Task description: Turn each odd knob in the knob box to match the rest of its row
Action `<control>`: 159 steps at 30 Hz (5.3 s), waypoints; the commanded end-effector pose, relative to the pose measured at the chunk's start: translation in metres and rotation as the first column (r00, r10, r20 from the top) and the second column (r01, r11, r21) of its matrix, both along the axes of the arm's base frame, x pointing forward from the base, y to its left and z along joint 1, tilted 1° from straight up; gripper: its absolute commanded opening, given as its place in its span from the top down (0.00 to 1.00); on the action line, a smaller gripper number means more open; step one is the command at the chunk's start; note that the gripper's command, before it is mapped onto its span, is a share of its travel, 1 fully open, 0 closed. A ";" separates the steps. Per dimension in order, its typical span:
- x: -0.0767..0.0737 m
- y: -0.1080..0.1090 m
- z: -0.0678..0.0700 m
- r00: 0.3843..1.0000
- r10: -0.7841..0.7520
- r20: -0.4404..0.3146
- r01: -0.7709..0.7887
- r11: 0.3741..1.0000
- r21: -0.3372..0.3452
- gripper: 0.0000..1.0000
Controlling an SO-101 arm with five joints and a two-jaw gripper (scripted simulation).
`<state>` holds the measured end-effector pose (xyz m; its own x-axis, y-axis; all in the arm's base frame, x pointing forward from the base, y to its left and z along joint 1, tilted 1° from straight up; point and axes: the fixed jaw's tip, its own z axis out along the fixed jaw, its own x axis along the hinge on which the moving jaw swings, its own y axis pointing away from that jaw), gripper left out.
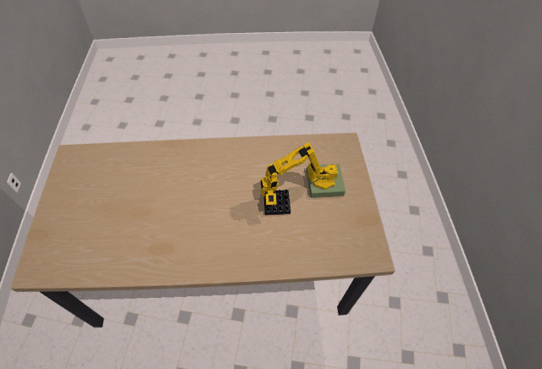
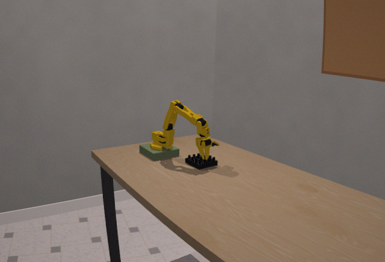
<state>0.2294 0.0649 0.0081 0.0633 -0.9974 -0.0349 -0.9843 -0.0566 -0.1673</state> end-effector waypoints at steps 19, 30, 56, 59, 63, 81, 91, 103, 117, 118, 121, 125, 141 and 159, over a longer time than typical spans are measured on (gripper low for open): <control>-0.027 -0.003 -0.009 0.988 0.003 -0.153 -0.010 0.999 -0.042 0.92; -0.032 -0.004 -0.004 0.988 0.003 -0.153 -0.010 0.999 -0.042 0.92; -0.075 -0.017 0.024 0.988 0.003 -0.153 -0.010 0.999 -0.042 0.92; -0.075 -0.017 0.024 0.988 0.002 -0.153 -0.009 0.999 -0.042 0.92; -0.075 -0.017 0.024 0.988 -0.005 -0.153 -0.001 0.999 -0.041 0.92; -0.075 -0.016 0.024 0.984 -0.086 -0.154 0.081 0.996 -0.041 0.91; -0.075 -0.016 0.024 0.984 -0.095 -0.154 0.090 0.995 -0.040 0.90; -0.047 -0.008 0.029 0.984 -0.095 -0.154 0.090 0.995 -0.040 0.90; -0.008 0.003 0.025 0.984 -0.095 -0.154 0.090 0.995 -0.040 0.90; -0.007 0.004 0.025 0.984 -0.095 -0.154 0.090 0.995 -0.040 0.90; -0.006 0.004 0.025 0.984 -0.095 -0.154 0.090 0.995 -0.040 0.90; -0.006 0.004 0.025 0.984 -0.095 -0.154 0.090 0.995 -0.040 0.90; -0.006 0.004 0.025 0.984 -0.095 -0.154 0.090 0.995 -0.040 0.90; -0.006 0.004 0.016 0.984 -0.095 -0.154 0.090 0.995 -0.040 0.90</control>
<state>0.2266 0.0684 0.0301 -0.0307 -0.9995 -0.0090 -0.9990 0.0310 -0.0317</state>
